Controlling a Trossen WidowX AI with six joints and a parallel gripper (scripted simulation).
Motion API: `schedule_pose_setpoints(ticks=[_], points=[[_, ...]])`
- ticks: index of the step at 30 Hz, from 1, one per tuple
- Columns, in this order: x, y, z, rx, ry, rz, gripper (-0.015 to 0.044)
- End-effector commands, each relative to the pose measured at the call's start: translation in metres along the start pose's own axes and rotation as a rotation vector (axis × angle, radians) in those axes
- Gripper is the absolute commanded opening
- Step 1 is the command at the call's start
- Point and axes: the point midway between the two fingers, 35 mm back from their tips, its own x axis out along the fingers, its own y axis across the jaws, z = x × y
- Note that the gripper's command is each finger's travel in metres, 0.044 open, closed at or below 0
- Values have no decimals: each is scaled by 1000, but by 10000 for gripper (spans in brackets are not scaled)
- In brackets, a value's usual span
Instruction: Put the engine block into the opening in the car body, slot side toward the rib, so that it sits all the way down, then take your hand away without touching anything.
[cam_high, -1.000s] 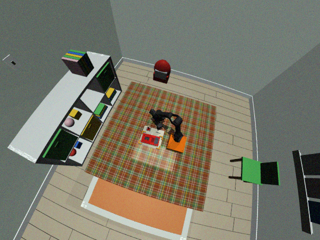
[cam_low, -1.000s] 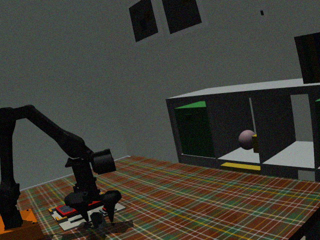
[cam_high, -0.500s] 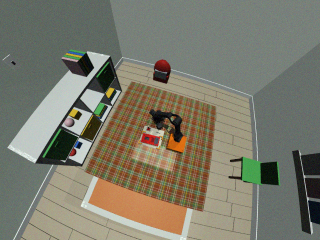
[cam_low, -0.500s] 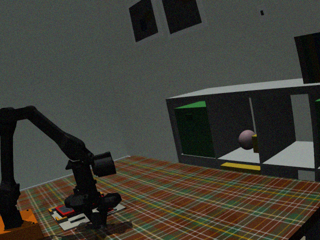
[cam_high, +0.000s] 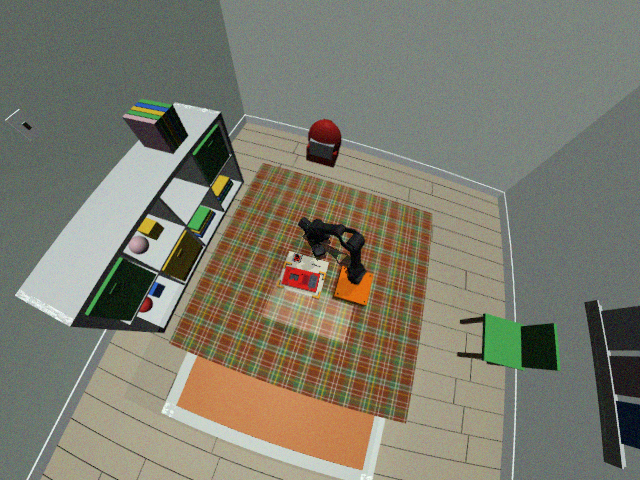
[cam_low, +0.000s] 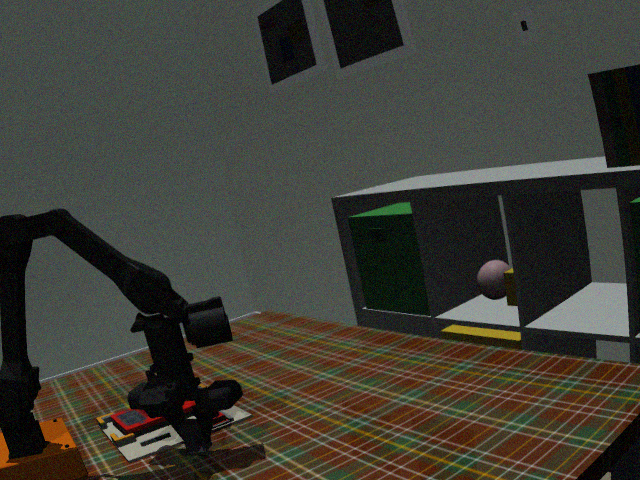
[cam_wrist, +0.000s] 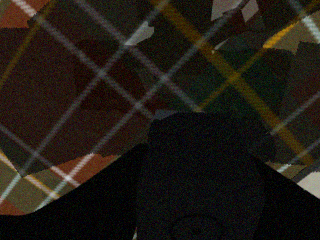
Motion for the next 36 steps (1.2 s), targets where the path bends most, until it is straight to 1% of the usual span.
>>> schedule_pose_setpoints(ticks=[1, 36], points=[[-10, 4, -2, 6, -1, 9, 0], [-120, 4, -7, 6, -1, 9, 0]])
